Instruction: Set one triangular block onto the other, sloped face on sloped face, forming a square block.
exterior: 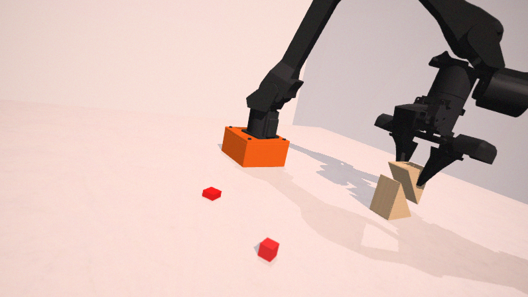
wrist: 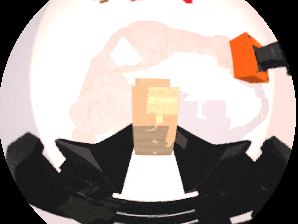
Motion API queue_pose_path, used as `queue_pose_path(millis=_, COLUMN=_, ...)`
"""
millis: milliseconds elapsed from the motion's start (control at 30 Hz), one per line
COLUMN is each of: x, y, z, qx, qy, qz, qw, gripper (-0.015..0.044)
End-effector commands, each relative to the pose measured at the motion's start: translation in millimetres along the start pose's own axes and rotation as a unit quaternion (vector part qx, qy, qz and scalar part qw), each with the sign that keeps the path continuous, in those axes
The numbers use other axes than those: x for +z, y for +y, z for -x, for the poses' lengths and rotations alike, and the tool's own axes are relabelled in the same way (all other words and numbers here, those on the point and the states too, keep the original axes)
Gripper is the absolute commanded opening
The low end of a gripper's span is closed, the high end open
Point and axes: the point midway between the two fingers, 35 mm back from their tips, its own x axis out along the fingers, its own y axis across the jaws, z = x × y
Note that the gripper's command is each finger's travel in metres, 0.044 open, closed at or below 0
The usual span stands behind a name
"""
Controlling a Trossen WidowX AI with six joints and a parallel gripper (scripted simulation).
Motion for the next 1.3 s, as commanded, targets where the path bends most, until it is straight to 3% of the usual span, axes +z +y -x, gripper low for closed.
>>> queue_pose_path(millis=0, x=0.8, y=1.1, z=0.7, qx=0.005, qy=-0.001, qz=0.002, qw=1.0, gripper=0.0)
queue_pose_path(millis=1267, x=2.3, y=2.5, z=-7.4, qx=0.008, qy=-0.003, qz=0.005, qw=1.0, gripper=0.0)
